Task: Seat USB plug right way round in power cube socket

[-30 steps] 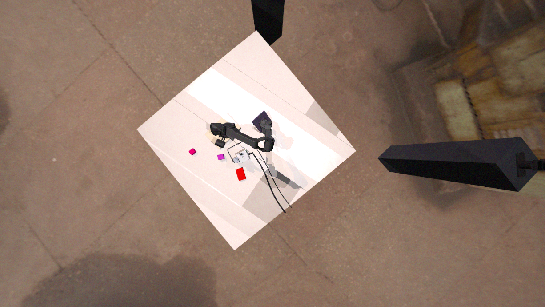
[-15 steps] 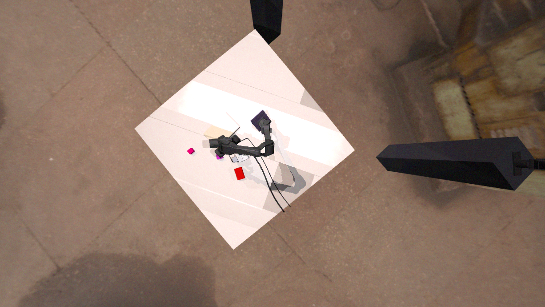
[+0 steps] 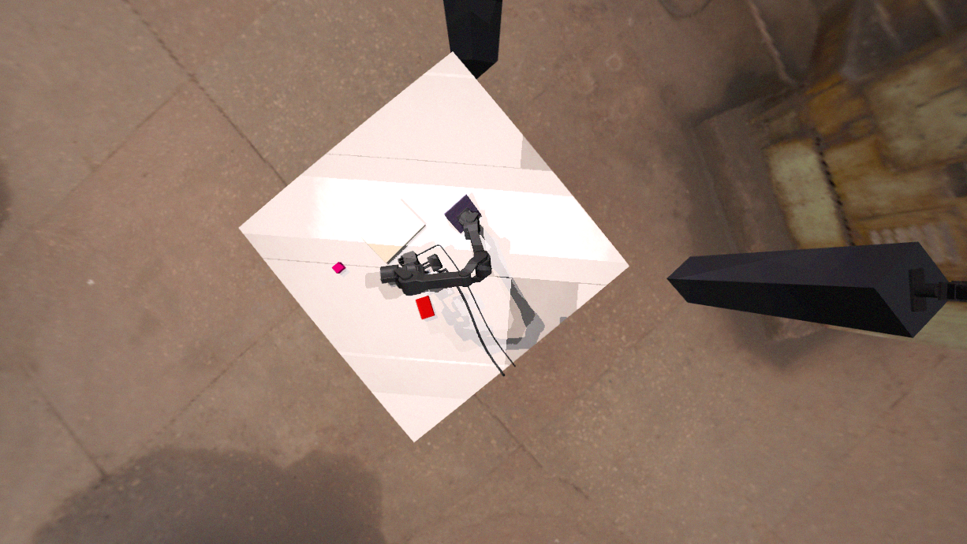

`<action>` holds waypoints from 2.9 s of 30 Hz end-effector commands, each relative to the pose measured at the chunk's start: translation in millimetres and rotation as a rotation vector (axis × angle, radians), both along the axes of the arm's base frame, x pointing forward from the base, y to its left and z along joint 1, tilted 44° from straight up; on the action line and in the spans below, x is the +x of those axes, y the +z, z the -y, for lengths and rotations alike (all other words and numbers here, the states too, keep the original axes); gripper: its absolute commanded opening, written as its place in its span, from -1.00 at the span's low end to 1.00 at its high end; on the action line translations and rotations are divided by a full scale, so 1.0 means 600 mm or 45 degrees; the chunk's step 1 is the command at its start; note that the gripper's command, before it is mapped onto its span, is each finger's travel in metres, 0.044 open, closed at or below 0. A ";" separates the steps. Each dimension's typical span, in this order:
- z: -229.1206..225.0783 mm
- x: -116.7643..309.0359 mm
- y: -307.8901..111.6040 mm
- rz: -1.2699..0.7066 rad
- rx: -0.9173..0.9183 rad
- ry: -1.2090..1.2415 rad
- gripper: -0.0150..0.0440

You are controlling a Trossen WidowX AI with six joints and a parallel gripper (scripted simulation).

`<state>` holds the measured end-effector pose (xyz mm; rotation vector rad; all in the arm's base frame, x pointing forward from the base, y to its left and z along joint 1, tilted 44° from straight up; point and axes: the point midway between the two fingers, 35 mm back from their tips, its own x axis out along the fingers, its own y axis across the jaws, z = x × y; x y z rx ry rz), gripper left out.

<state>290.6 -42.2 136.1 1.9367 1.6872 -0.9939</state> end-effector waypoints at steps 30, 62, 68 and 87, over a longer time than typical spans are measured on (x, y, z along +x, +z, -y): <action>-0.035 -0.003 -0.028 -0.020 -0.006 0.001 1.00; -0.034 -0.003 -0.031 -0.022 -0.011 0.004 -0.49; -0.034 -0.003 -0.031 -0.022 -0.011 0.004 -0.49; -0.022 -0.003 -0.018 -0.022 -0.012 0.003 -0.49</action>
